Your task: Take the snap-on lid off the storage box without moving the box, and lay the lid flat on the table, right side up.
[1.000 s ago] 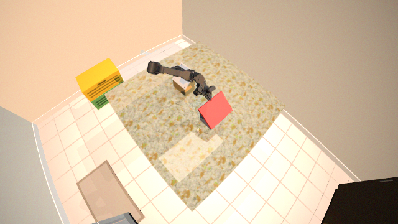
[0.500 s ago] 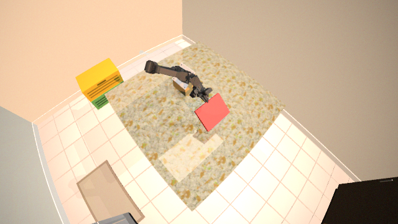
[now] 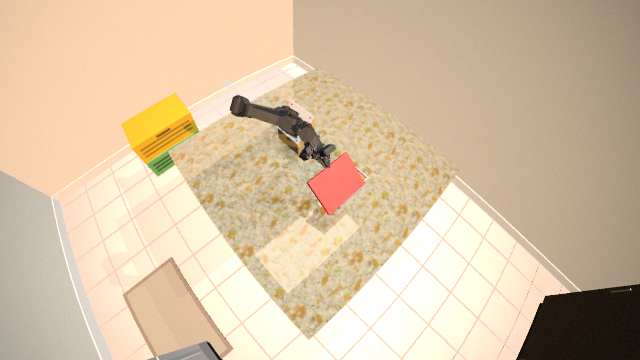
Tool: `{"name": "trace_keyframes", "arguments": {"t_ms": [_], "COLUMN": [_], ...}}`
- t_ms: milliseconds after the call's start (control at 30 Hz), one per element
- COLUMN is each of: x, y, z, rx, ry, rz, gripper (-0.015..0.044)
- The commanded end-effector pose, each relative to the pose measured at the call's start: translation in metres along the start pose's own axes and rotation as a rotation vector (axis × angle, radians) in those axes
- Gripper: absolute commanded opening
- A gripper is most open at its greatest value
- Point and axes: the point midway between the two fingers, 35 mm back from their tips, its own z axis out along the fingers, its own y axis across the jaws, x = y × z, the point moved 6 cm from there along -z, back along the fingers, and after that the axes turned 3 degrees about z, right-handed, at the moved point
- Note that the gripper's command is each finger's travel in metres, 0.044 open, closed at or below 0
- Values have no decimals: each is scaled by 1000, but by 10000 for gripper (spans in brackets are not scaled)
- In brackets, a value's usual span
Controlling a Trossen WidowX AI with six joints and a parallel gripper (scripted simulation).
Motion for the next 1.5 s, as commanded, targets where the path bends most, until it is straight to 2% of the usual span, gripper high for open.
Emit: {"name": "trace_keyframes", "arguments": {"t_ms": [0, 1467], "x": [-8, -96], "y": [5, 4], "z": [-3, -9], "rx": [-20, -21], "ry": [6, 3], "rz": [3, 1], "gripper": [0, 0]}}
